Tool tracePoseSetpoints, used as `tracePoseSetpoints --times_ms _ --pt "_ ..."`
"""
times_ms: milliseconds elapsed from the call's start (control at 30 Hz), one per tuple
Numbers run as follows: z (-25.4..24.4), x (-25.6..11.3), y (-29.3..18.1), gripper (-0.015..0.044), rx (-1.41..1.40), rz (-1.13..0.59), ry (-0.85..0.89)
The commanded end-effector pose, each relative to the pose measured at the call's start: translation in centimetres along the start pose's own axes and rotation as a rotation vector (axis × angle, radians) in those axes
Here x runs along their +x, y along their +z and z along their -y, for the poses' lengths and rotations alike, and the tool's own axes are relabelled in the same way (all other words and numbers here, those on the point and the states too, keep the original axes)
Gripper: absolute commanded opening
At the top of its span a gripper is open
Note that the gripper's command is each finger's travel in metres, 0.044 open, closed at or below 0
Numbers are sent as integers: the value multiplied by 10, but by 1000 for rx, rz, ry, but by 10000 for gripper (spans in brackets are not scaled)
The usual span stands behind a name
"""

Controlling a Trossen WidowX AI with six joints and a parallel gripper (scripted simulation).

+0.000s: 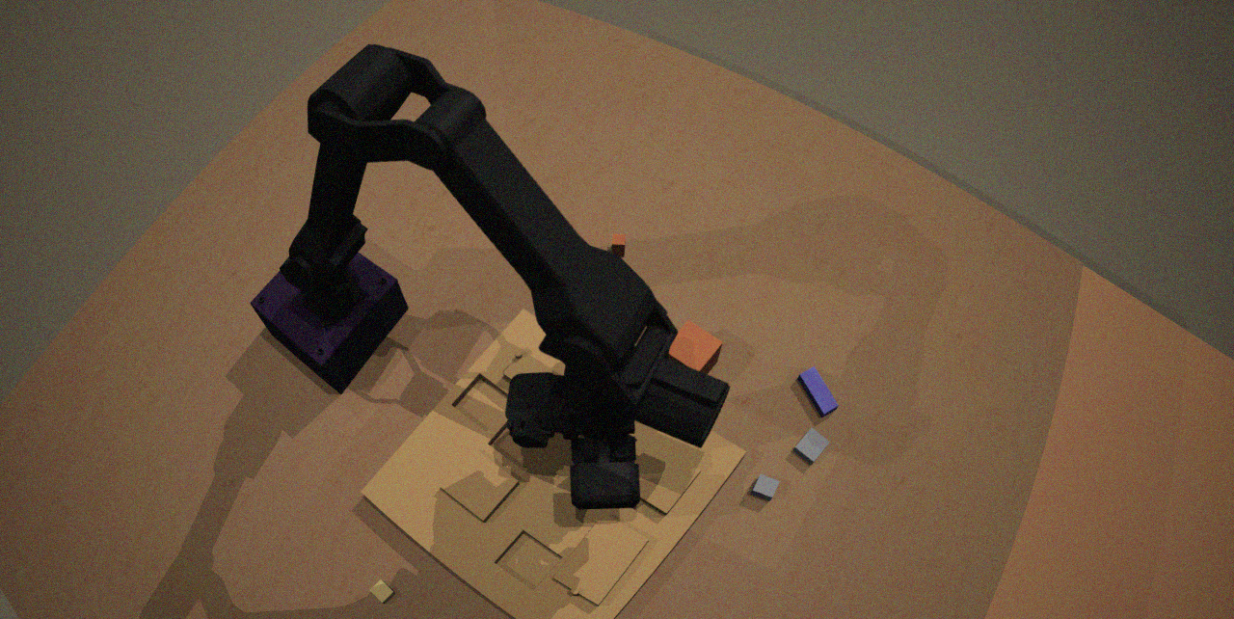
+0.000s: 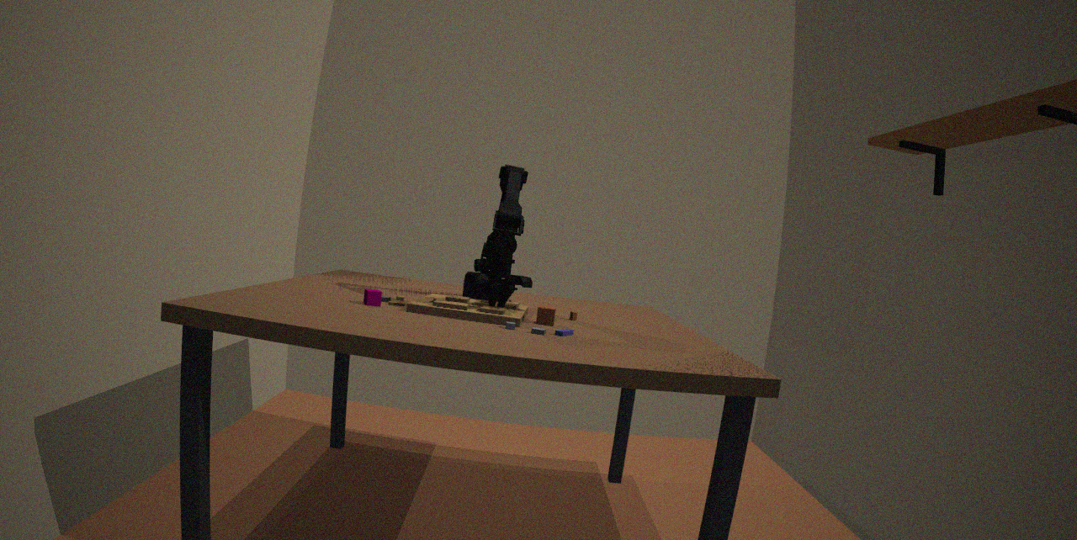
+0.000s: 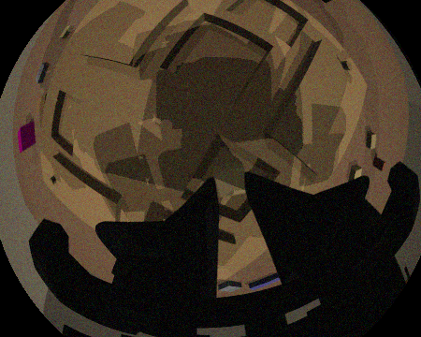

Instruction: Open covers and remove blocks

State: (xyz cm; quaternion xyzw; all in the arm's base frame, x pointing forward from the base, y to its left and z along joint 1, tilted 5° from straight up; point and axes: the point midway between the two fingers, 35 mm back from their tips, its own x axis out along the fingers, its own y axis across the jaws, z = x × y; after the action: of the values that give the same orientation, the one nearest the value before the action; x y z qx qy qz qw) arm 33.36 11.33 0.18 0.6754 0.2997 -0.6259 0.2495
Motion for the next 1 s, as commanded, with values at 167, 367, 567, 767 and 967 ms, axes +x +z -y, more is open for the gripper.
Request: tracePoseSetpoints --times_ms 167,367,567,767,967 --pt "-1 -12 -1 80 1 -2 0" --pt "-1 -19 -1 80 1 -2 0" --pt "0 -27 -1 80 2 -2 -1" --pt "0 -35 0 80 2 -1 -1" --pt "0 -43 0 80 3 -1 -2"
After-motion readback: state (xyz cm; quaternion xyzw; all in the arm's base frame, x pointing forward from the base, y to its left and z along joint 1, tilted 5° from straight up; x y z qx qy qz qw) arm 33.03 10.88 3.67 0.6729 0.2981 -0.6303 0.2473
